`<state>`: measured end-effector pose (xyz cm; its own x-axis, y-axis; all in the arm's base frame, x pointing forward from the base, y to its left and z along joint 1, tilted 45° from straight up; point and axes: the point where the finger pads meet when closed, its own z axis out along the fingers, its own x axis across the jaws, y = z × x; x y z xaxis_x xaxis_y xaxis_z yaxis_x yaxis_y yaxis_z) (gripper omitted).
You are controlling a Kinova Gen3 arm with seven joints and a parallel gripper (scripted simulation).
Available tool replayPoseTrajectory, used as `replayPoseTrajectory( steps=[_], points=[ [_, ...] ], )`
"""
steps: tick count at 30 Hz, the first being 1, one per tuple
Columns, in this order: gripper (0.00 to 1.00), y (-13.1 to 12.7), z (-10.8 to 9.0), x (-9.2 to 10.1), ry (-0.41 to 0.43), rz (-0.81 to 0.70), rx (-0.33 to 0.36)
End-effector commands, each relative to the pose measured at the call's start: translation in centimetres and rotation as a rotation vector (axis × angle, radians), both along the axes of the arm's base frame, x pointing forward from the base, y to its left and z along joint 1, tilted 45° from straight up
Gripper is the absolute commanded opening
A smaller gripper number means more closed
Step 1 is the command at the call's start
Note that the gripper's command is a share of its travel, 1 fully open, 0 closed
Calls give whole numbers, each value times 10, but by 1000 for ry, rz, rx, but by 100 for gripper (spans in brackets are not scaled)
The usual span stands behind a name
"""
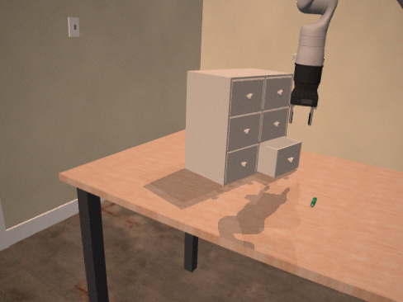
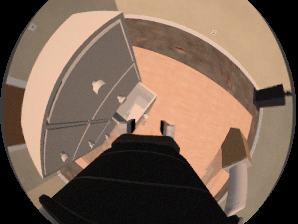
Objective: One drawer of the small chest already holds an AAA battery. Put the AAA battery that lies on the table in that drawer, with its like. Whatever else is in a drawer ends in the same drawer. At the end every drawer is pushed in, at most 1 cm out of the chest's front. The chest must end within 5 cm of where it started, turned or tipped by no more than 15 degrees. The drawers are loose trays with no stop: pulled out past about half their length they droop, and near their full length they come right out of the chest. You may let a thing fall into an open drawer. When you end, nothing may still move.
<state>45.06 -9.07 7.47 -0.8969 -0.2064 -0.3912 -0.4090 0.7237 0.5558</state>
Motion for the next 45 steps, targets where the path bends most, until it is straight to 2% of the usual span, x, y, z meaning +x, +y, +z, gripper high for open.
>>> replayPoseTrajectory(
  steps=[1,24,45],
  points=[
    [100,-1,-2,1,-23,19,-4],
    [100,4,-9,13,-234,241,-55],
    [100,7,-14,20,-364,378,-87]
  ],
)
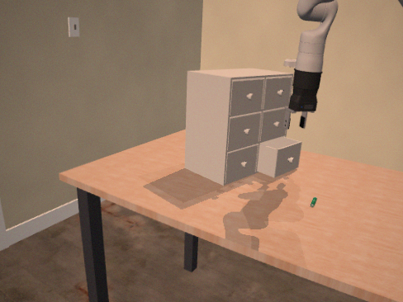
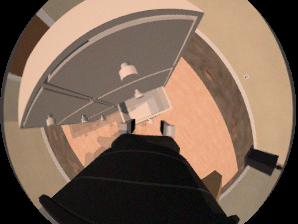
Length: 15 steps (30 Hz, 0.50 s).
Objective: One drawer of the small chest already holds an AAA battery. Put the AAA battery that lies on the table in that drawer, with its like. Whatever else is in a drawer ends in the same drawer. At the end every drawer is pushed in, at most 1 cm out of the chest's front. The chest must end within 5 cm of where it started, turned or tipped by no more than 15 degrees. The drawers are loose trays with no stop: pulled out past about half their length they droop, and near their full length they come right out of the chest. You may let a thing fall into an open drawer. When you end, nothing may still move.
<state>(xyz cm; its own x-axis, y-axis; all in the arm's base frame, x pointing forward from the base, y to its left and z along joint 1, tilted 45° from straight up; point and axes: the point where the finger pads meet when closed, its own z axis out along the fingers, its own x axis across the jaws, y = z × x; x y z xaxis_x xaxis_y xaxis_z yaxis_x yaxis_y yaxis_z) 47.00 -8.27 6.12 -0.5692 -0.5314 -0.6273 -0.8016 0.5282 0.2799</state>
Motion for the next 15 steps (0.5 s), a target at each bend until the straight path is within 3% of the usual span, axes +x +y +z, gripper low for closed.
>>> replayPoseTrajectory(
  steps=[1,15],
  points=[
    [100,-1,-1,1,-13,10,-3],
    [100,0,-3,4,-78,79,-18]
  ],
)
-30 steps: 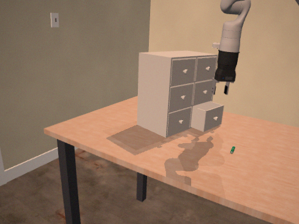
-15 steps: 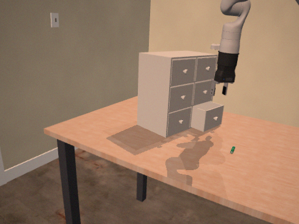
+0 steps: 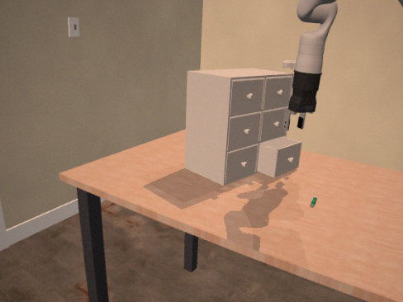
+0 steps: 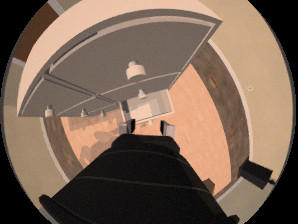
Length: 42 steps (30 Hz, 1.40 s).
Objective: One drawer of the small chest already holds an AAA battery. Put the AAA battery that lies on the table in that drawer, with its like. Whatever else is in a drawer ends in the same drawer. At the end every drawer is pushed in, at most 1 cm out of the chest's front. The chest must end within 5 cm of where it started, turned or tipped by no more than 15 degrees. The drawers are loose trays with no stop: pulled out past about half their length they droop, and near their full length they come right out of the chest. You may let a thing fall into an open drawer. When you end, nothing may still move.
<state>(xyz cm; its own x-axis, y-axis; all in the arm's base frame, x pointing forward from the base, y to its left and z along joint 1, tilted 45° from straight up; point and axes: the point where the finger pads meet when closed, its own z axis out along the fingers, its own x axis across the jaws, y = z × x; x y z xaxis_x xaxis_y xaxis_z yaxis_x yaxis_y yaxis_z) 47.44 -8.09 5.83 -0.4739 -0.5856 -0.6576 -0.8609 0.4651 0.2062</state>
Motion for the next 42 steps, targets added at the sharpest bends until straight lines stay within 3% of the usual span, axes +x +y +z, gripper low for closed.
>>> replayPoseTrajectory(
  steps=[1,42],
  points=[
    [100,-1,0,0,-5,2,-1],
    [100,0,-3,5,-82,83,-20]
  ],
)
